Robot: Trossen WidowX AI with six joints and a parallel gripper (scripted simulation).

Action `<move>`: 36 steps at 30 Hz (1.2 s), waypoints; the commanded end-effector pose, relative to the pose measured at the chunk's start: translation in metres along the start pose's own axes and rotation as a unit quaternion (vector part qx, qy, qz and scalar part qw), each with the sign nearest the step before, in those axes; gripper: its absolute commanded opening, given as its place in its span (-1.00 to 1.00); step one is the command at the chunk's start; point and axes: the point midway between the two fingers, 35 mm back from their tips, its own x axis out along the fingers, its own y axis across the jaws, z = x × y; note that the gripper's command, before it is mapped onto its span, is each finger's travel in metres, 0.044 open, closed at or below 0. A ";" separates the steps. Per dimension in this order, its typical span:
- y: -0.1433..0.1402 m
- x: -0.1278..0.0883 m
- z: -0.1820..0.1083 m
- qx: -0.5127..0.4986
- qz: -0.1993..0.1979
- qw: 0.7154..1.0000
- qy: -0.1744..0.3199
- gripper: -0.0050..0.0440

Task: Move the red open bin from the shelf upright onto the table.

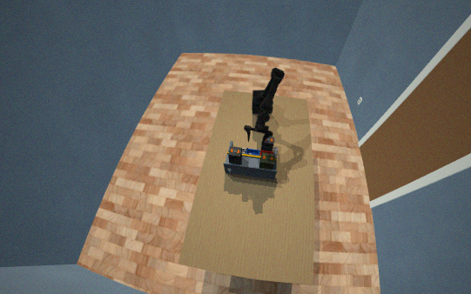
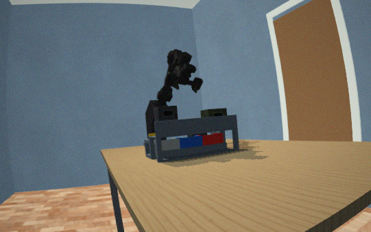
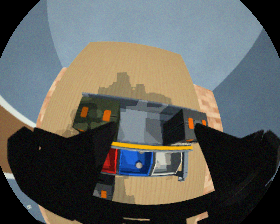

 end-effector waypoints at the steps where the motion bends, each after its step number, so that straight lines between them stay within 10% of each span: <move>1: 0.000 -0.003 0.007 -0.001 -0.001 1.000 -0.011 1.00; 26: 0.001 0.000 0.003 -0.001 -0.001 1.000 -0.011 1.00; 36: 0.002 -0.034 -0.033 -0.001 -0.001 1.000 -0.011 1.00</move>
